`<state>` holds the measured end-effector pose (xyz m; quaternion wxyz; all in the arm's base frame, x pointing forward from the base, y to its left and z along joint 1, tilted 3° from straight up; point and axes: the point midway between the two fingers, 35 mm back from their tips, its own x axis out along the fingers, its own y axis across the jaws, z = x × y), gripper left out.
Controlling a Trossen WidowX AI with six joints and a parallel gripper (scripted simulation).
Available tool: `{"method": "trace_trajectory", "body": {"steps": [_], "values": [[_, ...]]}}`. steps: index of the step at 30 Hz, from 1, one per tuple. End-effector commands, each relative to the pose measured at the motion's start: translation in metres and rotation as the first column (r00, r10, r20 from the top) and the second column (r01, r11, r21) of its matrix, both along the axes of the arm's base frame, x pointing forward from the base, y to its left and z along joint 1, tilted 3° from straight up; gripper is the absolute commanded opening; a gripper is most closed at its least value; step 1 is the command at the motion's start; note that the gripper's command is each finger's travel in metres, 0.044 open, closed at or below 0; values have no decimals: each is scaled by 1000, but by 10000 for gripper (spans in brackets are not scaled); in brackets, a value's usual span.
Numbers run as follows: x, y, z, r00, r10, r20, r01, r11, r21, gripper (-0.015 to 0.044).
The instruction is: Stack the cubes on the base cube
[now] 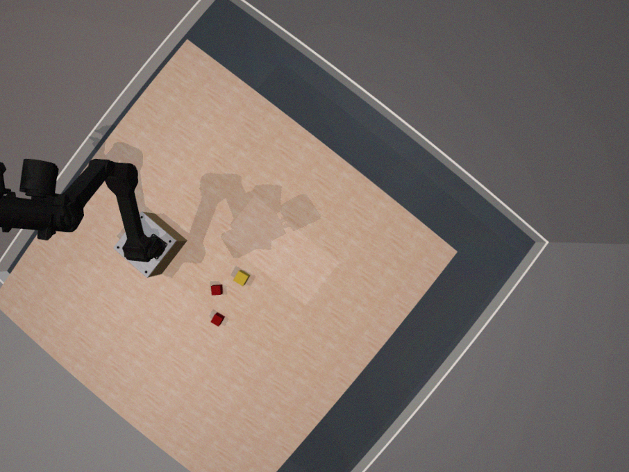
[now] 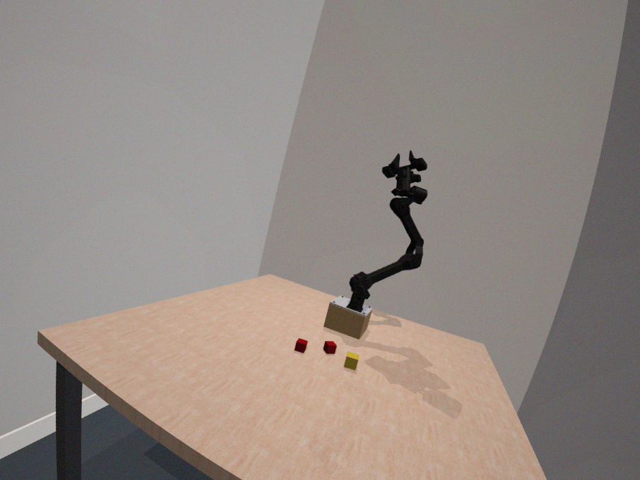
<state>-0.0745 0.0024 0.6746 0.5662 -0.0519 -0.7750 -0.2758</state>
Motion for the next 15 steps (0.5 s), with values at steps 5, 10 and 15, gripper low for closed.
{"method": "trace_trajectory", "body": {"steps": [5,10,15], "values": [[73,-97,-15,960,13,-280,69,957,281,265],[127,-148,-39,881,71,-467,142,903,405,265],[183,-187,-74,753,157,-639,230,847,479,265]]}}
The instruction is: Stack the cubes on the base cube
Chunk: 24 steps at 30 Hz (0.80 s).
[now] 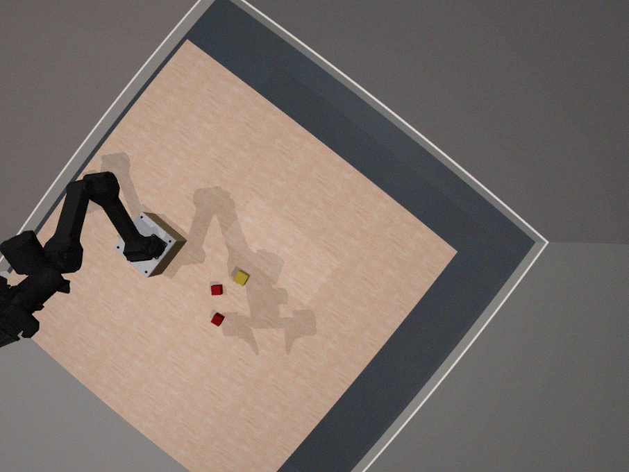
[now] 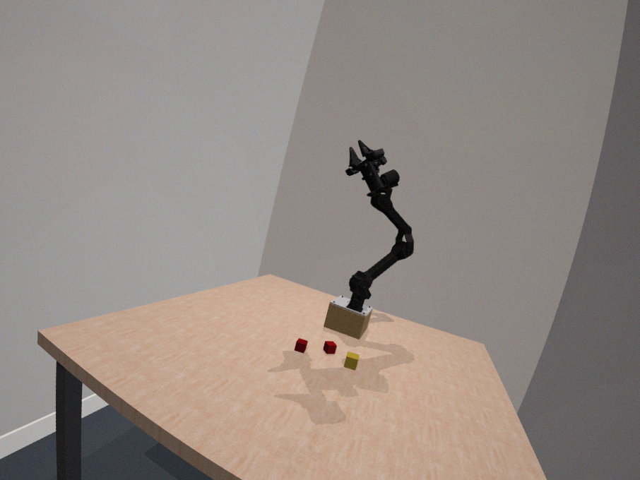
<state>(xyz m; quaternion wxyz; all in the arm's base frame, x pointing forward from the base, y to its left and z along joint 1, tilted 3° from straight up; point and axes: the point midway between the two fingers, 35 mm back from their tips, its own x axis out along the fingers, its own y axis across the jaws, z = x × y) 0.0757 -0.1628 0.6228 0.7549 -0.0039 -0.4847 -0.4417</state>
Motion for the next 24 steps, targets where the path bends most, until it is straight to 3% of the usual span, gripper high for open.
{"method": "trace_trajectory", "body": {"steps": [1,12,18,24], "values": [[44,-28,-31,984,25,-177,-8,995,97,265],[159,-66,-144,743,203,-638,-5,955,298,265],[209,-61,-217,495,321,-807,-3,930,368,265],[244,-42,-293,189,415,-890,-8,907,421,265]]}}
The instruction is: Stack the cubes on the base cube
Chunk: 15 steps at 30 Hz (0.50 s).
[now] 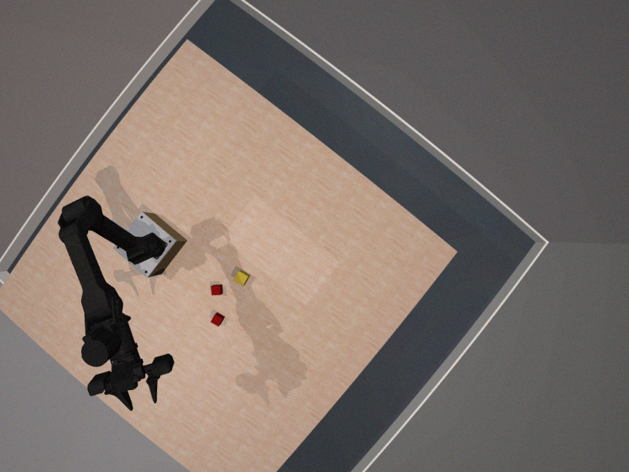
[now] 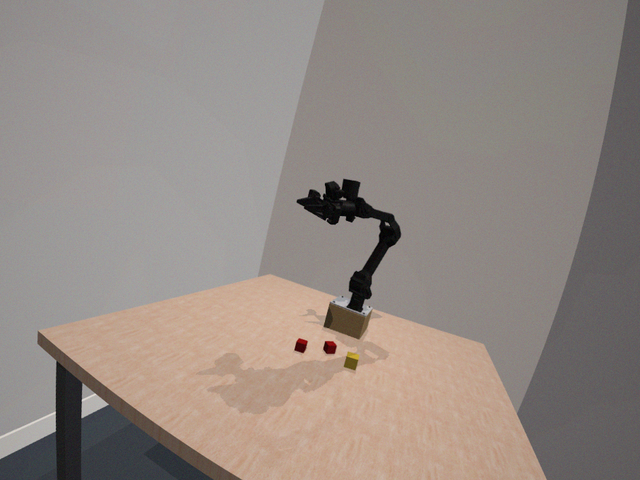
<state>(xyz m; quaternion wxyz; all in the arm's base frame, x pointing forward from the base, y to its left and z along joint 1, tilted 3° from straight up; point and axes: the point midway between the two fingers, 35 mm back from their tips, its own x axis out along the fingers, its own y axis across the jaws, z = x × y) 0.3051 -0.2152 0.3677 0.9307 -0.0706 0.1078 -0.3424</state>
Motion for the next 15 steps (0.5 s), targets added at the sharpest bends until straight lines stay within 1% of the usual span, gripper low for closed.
{"method": "trace_trajectory", "body": {"steps": [1,4,8,11,15], "values": [[19,15,-51,978,94,-187,-88,995,44,265],[29,30,-88,930,177,-323,-157,984,85,265],[34,53,-137,826,290,-484,-247,957,153,265],[34,72,-171,720,373,-585,-308,927,213,265],[26,99,-213,550,475,-687,-376,875,304,265]]}}
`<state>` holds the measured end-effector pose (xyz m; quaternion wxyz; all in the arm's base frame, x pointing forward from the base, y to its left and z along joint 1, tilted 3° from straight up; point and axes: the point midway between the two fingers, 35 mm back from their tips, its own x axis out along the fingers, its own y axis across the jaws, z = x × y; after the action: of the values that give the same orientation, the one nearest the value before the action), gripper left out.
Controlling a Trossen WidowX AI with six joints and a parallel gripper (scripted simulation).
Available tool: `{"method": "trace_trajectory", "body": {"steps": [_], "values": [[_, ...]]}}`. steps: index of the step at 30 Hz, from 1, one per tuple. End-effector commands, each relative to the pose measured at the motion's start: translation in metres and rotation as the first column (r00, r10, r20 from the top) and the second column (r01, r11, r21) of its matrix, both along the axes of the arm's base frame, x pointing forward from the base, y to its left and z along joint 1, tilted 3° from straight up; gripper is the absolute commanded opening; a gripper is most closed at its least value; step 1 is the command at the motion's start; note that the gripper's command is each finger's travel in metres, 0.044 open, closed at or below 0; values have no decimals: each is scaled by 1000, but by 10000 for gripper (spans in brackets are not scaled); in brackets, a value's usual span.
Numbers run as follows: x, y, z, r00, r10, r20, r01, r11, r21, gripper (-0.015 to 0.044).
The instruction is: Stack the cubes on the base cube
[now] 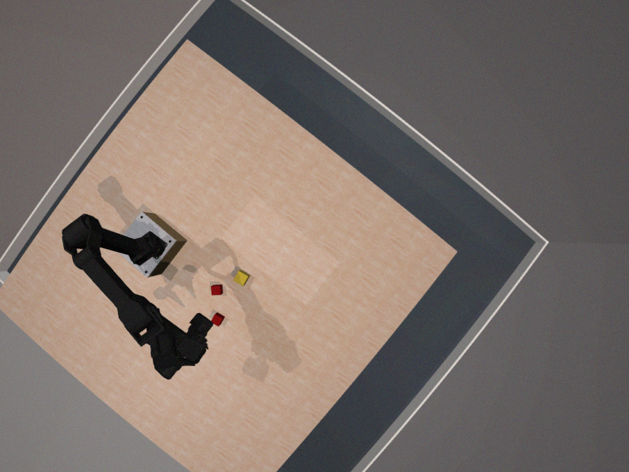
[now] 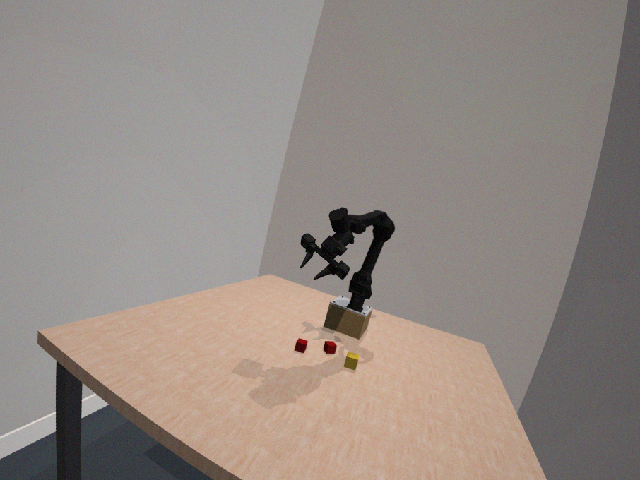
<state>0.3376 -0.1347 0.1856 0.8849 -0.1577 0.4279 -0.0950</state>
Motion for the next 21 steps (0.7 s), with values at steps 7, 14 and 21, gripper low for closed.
{"method": "trace_trajectory", "body": {"steps": [7,14,21], "values": [[-38,66,-93,855,325,-403,-288,945,152,265],[-81,104,-133,624,523,-580,-417,851,318,265],[-87,109,-137,589,545,-597,-429,836,342,265]]}}
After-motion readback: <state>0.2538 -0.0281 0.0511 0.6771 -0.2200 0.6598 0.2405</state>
